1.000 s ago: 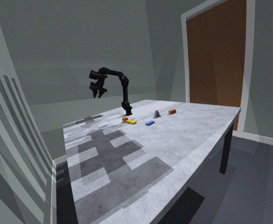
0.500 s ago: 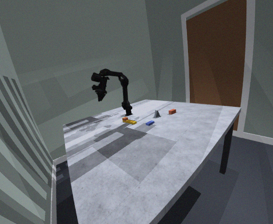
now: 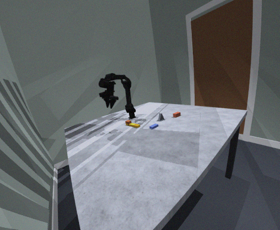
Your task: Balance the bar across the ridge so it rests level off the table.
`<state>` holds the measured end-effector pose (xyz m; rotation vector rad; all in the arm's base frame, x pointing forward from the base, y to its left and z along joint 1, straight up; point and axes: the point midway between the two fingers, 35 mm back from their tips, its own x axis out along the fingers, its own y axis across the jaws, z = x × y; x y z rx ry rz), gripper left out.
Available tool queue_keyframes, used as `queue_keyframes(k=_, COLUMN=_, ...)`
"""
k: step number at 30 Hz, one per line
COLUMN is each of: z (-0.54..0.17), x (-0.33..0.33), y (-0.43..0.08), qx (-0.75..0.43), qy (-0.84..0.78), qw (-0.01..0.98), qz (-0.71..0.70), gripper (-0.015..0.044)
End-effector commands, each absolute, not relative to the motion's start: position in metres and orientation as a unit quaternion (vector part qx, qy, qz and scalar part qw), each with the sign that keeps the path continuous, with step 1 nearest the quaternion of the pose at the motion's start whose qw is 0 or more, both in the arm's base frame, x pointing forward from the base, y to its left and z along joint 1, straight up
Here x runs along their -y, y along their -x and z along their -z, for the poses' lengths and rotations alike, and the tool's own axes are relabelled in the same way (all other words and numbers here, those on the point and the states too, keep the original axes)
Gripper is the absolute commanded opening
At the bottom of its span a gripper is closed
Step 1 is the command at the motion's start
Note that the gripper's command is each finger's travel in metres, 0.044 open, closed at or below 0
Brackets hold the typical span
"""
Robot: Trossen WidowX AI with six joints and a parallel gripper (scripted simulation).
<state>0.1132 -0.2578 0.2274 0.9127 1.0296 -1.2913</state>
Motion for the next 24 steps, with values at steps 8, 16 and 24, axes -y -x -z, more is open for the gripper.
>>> queue_keyframes(k=8, z=-0.201, x=0.225, y=-0.156, qx=-0.554, qy=-0.293, qw=0.664, qz=0.407, gripper=0.0315)
queue_keyframes(k=16, z=-0.182, x=0.200, y=-0.181, qx=-0.621, qy=-0.199, qw=0.702, qz=0.286, gripper=0.0315)
queue_keyframes(k=24, z=-0.164, x=0.172, y=-0.200, qx=-0.670, qy=-0.094, qw=0.721, qz=0.151, gripper=0.0315)
